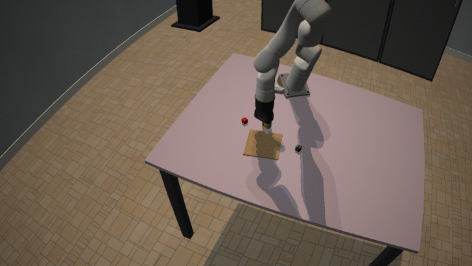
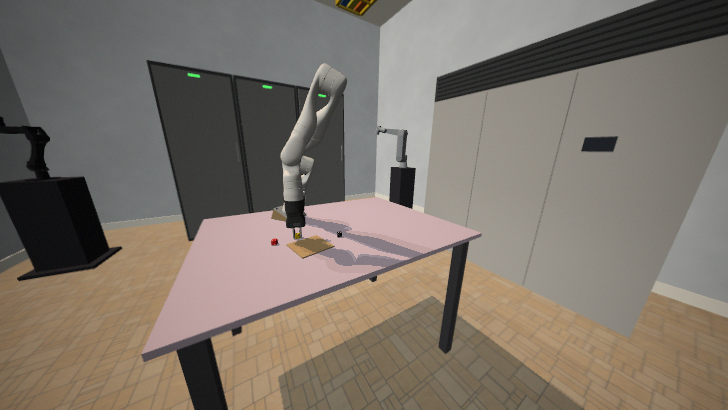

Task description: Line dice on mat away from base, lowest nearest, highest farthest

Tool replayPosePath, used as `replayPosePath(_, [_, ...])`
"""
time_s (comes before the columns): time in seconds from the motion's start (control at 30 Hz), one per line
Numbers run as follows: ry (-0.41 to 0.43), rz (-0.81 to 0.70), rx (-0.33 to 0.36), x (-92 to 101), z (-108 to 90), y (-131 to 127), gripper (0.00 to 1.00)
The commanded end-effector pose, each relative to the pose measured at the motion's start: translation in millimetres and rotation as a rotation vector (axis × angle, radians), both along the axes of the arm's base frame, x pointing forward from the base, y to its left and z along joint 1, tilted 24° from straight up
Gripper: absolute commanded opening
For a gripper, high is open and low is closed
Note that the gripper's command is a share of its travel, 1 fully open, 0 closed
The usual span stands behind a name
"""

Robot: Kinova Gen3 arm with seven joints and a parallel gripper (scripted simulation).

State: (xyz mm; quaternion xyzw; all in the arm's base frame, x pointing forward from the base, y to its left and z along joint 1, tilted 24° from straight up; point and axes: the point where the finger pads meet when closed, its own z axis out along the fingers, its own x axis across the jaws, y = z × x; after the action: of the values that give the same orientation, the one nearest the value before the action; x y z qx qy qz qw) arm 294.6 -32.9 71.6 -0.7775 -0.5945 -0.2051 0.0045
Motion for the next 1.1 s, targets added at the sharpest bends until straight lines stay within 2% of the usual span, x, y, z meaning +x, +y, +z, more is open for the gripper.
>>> replayPosePath(0.0, [-0.001, -0.001, 0.0, 0.2, 0.5, -0.3, 0.4])
replayPosePath(0.63, [-0.001, 0.0, 0.0, -3.4, 10.9, -3.1, 0.4])
replayPosePath(1.07, [-0.001, 0.0, 0.0, -11.7, 35.2, -9.8, 0.4])
